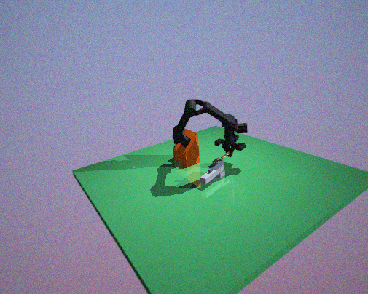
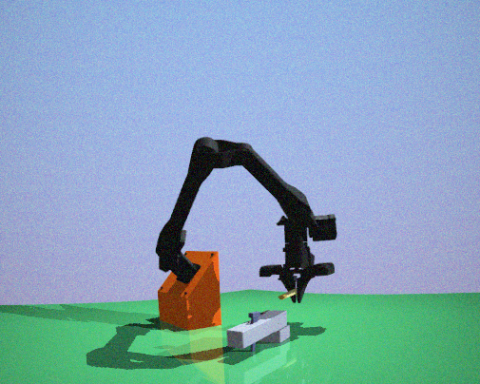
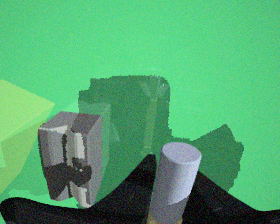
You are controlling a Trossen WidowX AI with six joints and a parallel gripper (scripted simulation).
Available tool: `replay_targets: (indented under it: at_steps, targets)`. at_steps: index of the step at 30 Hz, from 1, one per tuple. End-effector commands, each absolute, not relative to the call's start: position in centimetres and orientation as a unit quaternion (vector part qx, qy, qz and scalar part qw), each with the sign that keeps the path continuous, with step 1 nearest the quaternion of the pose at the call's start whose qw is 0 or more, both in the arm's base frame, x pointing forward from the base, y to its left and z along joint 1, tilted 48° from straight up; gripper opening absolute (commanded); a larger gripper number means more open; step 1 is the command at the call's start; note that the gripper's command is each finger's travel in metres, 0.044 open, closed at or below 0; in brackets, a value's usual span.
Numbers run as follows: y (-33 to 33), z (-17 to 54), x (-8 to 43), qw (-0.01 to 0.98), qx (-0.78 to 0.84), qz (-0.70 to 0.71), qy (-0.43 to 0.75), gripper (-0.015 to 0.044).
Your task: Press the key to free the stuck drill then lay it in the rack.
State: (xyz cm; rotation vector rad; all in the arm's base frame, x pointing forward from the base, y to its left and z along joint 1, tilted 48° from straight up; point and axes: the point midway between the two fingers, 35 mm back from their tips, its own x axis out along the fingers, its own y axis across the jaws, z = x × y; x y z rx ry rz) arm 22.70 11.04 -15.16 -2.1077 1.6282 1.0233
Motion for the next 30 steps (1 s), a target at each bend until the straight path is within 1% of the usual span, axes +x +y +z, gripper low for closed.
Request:
replay_targets:
  at_steps: [1,30]
  targets:
    - [10.8,-15.2,21.9,0.143,-0.73,0.355,0.566,0.0]
    - [9.7,-15.4,16.7,0.142,-0.729,0.357,0.566,0.0]
